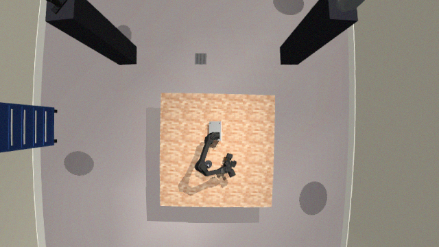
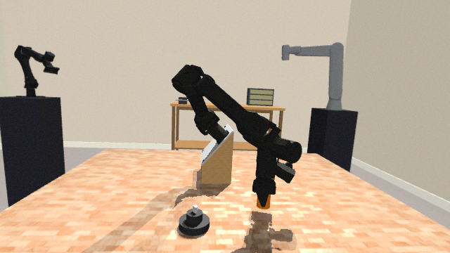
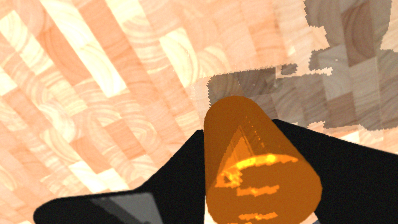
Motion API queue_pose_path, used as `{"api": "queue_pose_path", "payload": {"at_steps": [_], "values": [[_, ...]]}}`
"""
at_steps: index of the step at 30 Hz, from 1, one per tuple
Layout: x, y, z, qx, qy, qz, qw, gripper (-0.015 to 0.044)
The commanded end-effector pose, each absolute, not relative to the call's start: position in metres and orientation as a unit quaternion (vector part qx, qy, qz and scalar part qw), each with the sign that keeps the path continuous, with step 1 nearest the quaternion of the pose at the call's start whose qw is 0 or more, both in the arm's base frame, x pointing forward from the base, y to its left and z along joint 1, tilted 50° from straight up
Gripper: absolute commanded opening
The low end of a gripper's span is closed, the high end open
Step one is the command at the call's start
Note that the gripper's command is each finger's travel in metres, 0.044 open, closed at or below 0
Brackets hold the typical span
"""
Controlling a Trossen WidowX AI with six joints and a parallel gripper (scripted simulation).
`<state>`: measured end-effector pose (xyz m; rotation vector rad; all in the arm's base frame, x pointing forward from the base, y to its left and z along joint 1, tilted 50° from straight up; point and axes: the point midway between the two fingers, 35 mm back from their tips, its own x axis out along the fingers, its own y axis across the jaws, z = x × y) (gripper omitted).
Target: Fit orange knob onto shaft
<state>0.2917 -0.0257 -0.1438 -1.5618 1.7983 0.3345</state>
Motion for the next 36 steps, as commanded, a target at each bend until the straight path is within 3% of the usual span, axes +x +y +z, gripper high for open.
{"api": "queue_pose_path", "payload": {"at_steps": [1,10,19,35,36], "values": [[0.2909,-0.0427,-0.1583,-0.607,0.699,0.128,0.355,0.0],[0.2901,-0.0488,-0.1626,-0.607,0.7,0.127,0.354,0.0],[0.2907,-0.0478,-0.1617,-0.604,0.702,0.127,0.356,0.0236],[0.2907,-0.0478,-0.1617,-0.604,0.702,0.127,0.356,0.024],[0.2911,-0.0458,-0.1602,-0.604,0.701,0.127,0.357,0.0266]]}}
